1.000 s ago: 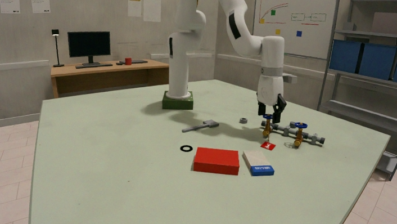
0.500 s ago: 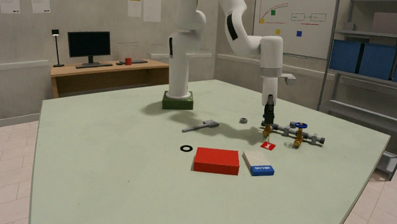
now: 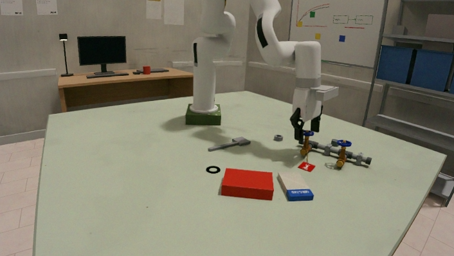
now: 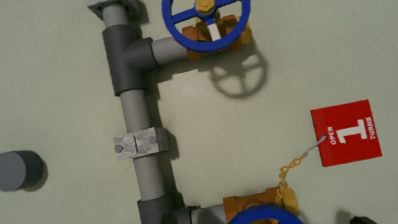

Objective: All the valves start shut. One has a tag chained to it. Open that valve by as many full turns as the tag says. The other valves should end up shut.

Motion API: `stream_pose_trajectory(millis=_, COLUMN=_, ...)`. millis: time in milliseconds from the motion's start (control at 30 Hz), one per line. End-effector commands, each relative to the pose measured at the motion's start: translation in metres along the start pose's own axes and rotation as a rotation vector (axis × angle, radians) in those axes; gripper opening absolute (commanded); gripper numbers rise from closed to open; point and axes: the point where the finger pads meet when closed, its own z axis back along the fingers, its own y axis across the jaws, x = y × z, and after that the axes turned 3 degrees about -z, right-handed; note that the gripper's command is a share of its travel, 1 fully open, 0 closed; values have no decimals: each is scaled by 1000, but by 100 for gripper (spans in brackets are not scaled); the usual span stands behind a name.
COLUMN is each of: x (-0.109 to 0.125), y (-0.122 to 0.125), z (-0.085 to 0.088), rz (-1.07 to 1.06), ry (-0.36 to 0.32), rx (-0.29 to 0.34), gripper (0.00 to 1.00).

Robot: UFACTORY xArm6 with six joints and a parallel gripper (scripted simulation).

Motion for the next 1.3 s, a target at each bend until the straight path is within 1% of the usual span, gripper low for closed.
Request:
stream_pose_trajectory(millis=0, x=-2, y=-1, z=2, rz=-278, ry=18, rx=21, gripper=100)
stream_pose_trajectory(millis=33, x=-2, y=-1, z=2, rz=-320, ry=19, rx=18, gripper=100)
stream_pose_trajectory(millis=100, x=-2, y=-1, z=2, rz=-320, ry=19, rx=18, gripper=100)
stream_pose_trajectory(millis=133, x=-2, y=-1, z=2, rz=-446, ry=23, rx=13, gripper=100)
stream_pose_trajectory(millis=600, x=-2, y=-1, z=2, rz=-1014, ry=35, rx=-8, gripper=100)
stream_pose_trajectory(millis=667, x=-2, y=-1, z=2, rz=-1014, ry=35, rx=-8, gripper=100)
stream_pose_trajectory(millis=700, x=-2, y=-1, z=2, rz=-1134, ry=39, rx=-3, gripper=100)
stream_pose_trajectory(millis=867, x=-2, y=-1, z=2, rz=-1310, ry=48, rx=15, gripper=100)
stream_pose_trajectory(millis=1000, x=-2, y=-1, z=2, rz=-1453, ry=65, rx=50, gripper=100)
stream_pose_trajectory(millis=1067, x=-2, y=-1, z=2, rz=-1506, ry=76, rx=74, gripper=100)
stream_pose_trajectory(millis=1267, x=-2, y=-1, z=2, rz=-1506, ry=76, rx=74, gripper=100)
